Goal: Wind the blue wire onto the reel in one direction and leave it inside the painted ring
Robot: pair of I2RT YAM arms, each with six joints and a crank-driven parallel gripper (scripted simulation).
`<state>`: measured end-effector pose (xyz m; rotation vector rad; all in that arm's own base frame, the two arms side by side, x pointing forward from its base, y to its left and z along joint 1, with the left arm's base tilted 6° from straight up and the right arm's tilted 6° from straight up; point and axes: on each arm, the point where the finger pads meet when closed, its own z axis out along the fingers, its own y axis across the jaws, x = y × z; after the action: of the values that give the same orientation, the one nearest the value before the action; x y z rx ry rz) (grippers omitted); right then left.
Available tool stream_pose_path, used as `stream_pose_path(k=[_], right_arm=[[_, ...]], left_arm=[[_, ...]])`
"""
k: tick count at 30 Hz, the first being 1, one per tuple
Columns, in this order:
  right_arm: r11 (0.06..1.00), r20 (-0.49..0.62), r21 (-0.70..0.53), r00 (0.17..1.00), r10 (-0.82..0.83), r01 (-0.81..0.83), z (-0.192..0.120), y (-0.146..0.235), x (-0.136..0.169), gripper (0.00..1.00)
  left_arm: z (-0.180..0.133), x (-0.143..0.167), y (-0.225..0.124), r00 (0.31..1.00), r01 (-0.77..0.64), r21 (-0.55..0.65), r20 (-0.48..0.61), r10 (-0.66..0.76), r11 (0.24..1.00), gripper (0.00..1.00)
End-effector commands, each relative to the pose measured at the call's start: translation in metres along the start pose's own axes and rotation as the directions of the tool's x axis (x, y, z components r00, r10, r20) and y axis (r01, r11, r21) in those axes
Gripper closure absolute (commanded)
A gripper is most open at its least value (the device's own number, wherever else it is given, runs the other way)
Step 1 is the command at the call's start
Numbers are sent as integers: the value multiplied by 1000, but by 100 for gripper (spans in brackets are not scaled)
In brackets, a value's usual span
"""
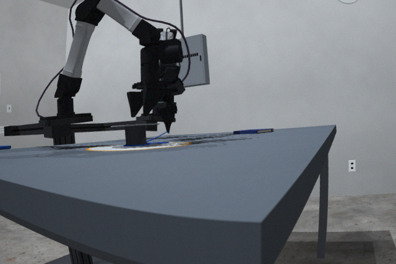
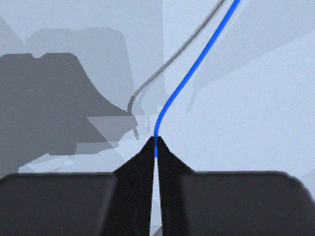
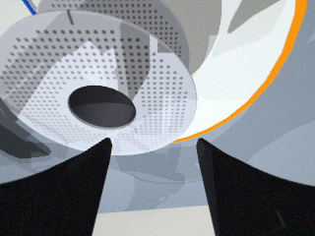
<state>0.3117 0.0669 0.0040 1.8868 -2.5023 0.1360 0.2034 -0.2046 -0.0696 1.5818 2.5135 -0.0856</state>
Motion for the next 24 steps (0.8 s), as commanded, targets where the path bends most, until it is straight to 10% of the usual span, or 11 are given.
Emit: stream_pose_path(k=[1,20,24], right_arm=[[941,11,12,941,339,-339,7,10,5,23],[215,-16,-13,215,977,-977,-6,59,24,23],[-108,-22,-14,-107,994,-994,-5,72,21,23]], left_arm=[[0,-7,0,1000,-16,-8,20,17,1000,100],[-3,-14,2,1000,-20,-8,20,20,1000,100],[-4,-16,3,1000,-17,-8,20,17,1000,100]])
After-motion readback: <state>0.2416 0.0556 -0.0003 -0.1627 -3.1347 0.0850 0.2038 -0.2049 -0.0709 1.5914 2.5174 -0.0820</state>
